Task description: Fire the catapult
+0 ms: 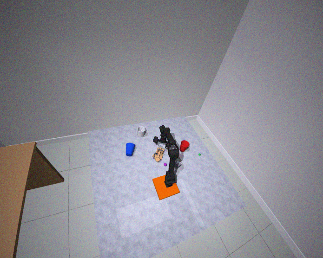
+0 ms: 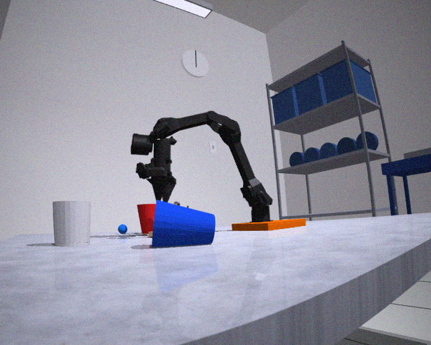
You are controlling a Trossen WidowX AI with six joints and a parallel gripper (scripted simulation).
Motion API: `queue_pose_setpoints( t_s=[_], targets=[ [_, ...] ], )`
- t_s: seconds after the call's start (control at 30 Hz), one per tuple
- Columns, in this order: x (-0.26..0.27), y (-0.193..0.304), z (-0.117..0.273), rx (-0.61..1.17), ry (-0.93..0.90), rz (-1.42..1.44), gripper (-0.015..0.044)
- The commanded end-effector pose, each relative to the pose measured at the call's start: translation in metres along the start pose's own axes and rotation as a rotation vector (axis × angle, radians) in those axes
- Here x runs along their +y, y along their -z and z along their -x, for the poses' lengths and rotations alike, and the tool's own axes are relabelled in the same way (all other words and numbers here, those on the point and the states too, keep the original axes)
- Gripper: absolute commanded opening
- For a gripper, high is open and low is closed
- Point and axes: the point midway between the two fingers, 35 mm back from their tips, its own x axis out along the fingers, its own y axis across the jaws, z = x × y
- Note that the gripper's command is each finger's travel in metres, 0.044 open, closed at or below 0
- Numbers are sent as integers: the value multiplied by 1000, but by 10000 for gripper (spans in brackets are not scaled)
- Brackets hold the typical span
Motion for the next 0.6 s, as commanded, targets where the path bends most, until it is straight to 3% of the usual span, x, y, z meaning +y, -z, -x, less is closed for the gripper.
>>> queue_pose_setpoints(
  t_s=[0.0,0.57],
  targets=[
    [-3,4,-21,22,17,6,440],
    [-3,4,-43,22,17,6,440]
  ],
)
